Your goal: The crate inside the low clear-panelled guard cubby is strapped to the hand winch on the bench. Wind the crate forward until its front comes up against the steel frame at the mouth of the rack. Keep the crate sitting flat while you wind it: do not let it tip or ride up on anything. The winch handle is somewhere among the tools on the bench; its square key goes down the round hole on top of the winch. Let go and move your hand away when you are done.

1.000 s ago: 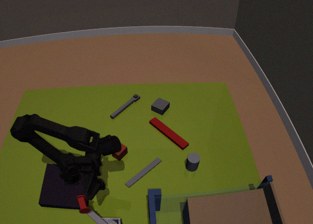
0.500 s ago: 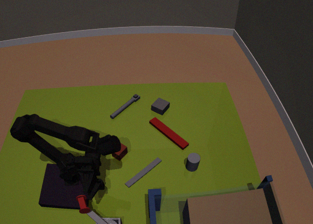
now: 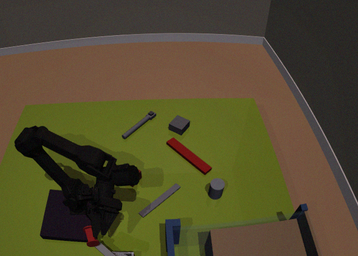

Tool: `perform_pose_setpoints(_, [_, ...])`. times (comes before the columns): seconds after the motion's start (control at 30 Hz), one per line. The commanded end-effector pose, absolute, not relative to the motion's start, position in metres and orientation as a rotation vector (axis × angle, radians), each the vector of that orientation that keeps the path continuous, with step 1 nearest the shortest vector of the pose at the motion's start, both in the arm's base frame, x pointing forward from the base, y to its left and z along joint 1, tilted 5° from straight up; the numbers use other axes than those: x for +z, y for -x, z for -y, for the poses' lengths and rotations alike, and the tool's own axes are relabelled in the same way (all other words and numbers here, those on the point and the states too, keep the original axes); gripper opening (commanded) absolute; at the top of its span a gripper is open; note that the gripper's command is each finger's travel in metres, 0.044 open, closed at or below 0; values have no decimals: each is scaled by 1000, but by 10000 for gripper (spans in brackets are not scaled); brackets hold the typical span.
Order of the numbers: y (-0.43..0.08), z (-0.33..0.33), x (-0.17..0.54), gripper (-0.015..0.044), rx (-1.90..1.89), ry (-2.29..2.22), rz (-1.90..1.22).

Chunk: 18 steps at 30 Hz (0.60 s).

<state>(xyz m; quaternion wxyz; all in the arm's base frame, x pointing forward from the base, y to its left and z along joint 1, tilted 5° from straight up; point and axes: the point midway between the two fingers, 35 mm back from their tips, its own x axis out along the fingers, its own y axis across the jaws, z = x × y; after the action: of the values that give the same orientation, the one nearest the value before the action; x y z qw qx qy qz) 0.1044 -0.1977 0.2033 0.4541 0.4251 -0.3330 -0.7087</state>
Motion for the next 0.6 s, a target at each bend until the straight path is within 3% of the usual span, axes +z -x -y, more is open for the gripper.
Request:
perform_pose_setpoints(0.0, [-104, 218, 187, 440, -1937, -866, -127])
perform_pose_setpoints(0.13, [-102, 224, 180, 440, -1862, -856, -539])
perform_pose_setpoints(0.57, [-99, 232, 173, 440, -1440, -880, -1145])
